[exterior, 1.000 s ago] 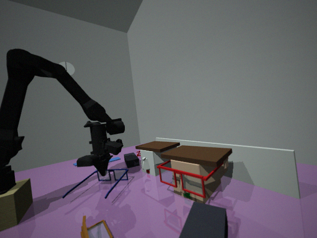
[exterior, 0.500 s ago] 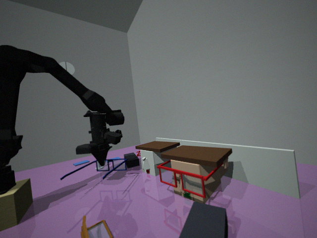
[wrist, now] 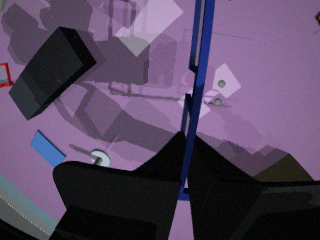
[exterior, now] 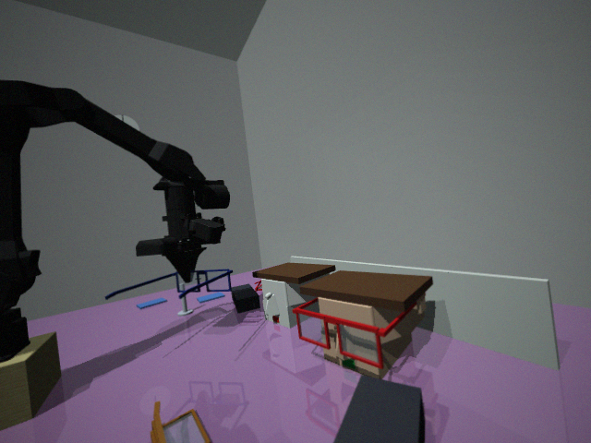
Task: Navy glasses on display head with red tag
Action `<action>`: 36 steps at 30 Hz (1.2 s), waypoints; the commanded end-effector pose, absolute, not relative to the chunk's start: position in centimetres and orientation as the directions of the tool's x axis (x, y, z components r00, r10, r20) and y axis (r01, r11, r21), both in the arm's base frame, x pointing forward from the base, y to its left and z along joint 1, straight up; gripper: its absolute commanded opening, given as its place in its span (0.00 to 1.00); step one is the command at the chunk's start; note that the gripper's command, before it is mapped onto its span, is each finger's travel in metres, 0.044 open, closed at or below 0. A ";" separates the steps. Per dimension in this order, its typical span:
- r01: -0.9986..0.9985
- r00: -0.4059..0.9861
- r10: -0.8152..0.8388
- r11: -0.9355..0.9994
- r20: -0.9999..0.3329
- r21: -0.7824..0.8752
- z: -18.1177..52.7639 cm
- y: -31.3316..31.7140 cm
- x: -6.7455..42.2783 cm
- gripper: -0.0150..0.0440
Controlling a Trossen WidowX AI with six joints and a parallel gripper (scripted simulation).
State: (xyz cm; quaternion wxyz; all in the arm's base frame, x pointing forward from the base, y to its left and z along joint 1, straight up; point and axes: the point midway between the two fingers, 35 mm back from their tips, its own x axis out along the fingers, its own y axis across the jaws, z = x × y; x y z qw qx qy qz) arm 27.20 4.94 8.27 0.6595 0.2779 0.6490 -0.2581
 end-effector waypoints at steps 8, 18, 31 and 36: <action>0.924 -0.001 0.126 0.380 -0.992 0.047 9.2 1.8 27.1 0.25; 1.000 0.008 0.240 -0.014 -0.971 0.005 10.3 -1.2 26.7 0.25; 0.859 0.082 0.376 -0.497 -0.923 -0.126 11.9 -4.9 25.9 0.25; 0.741 0.127 0.420 -0.643 -0.899 -0.196 12.6 -6.3 25.5 0.25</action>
